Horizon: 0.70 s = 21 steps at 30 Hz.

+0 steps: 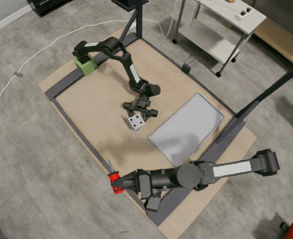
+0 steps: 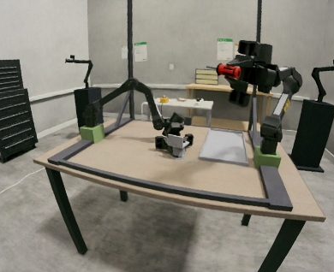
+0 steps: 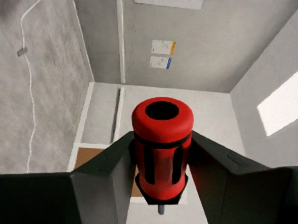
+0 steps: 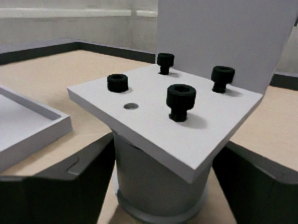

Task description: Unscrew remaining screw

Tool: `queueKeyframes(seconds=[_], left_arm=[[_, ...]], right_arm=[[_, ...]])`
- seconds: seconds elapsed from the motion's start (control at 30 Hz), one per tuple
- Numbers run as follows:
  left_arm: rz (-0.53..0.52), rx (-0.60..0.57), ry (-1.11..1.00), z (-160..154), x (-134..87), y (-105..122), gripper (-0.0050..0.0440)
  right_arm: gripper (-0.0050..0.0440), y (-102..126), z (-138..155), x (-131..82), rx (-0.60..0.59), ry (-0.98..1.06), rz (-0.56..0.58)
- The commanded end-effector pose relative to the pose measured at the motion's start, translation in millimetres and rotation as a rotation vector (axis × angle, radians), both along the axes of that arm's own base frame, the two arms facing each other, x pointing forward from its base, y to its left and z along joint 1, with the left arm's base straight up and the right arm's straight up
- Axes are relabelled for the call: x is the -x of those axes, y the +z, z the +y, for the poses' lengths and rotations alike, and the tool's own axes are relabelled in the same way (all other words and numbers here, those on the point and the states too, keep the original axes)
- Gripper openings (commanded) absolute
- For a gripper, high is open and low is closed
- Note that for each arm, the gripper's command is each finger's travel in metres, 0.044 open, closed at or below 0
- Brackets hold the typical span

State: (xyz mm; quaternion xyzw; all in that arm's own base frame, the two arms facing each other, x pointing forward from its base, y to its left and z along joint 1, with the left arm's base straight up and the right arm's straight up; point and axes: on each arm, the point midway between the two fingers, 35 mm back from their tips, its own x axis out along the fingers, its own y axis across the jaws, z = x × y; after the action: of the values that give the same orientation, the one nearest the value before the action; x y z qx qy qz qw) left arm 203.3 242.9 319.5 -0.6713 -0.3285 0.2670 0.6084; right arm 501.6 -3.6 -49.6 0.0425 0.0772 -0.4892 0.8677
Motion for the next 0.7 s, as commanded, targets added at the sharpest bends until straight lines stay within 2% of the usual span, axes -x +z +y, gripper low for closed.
queueKeyframes(seconds=[0.0, 0.07, 0.23, 0.43, 0.67], left_arm=[[0.071, -0.104, -0.021, -8.6, -4.6, 11.7, 0.0135], [0.112, -0.144, -0.029, -10.8, -7.3, 14.2, 0.0135], [0.112, -0.144, -0.028, -10.8, -7.2, 14.4, 0.0135], [0.241, -0.258, -0.052, -18.2, -14.8, 9.8, 0.0135], [0.361, -0.383, -0.073, -25.5, -22.3, 14.3, 0.0135]], right_arm=[[0.0245, 14.7, 0.0, -6.9, -0.01, -0.003, -0.037], [0.0245, 14.7, 0.0, -6.9, -0.01, -0.003, -0.037], [0.0245, 14.7, 0.0, -6.9, -0.01, -0.003, -0.037], [0.0245, 14.7, 0.0, -6.9, -0.01, -0.003, -0.037], [0.0245, 14.7, 0.0, -6.9, -0.01, -0.003, -0.037]])
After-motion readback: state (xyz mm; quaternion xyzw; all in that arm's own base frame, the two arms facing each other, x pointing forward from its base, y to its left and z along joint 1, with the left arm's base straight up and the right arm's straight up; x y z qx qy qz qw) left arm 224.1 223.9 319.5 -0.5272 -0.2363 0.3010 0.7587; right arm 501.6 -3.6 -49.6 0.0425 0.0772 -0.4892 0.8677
